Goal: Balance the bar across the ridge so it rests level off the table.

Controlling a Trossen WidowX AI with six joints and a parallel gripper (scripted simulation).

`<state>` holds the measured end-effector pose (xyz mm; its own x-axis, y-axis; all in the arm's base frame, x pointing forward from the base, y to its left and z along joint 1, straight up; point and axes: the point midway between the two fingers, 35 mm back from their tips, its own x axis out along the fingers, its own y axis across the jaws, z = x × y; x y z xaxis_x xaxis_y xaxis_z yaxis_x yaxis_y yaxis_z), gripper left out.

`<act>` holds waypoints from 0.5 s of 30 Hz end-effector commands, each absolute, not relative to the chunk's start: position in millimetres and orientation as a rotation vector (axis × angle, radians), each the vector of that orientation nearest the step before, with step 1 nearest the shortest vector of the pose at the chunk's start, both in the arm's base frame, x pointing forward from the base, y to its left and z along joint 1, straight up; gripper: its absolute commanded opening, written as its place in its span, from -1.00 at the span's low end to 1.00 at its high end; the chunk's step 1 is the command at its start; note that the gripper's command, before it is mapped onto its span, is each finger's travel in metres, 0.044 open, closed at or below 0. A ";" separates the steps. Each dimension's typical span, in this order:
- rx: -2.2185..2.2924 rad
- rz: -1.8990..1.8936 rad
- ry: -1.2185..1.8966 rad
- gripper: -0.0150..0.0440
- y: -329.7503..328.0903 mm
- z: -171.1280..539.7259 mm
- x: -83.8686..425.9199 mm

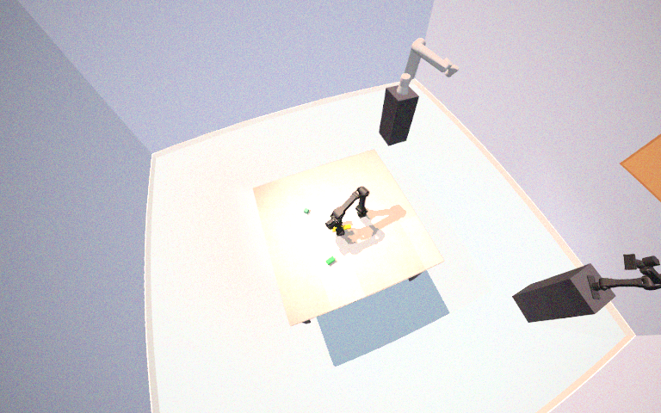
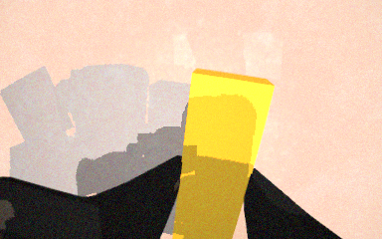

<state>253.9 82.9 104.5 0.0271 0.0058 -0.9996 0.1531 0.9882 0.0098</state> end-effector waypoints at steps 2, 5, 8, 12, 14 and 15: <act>0.129 -0.114 1.543 -0.49 83.3 103.4 253.9; 0.129 -0.114 1.543 -0.49 83.3 103.2 253.8; 0.129 -0.114 1.543 -0.49 83.3 103.0 253.8; 0.129 -0.114 1.543 -0.49 83.3 102.6 253.8; 0.129 -0.114 1.543 -0.49 83.3 102.4 253.8; 0.129 -0.114 1.543 -0.49 83.3 102.4 253.8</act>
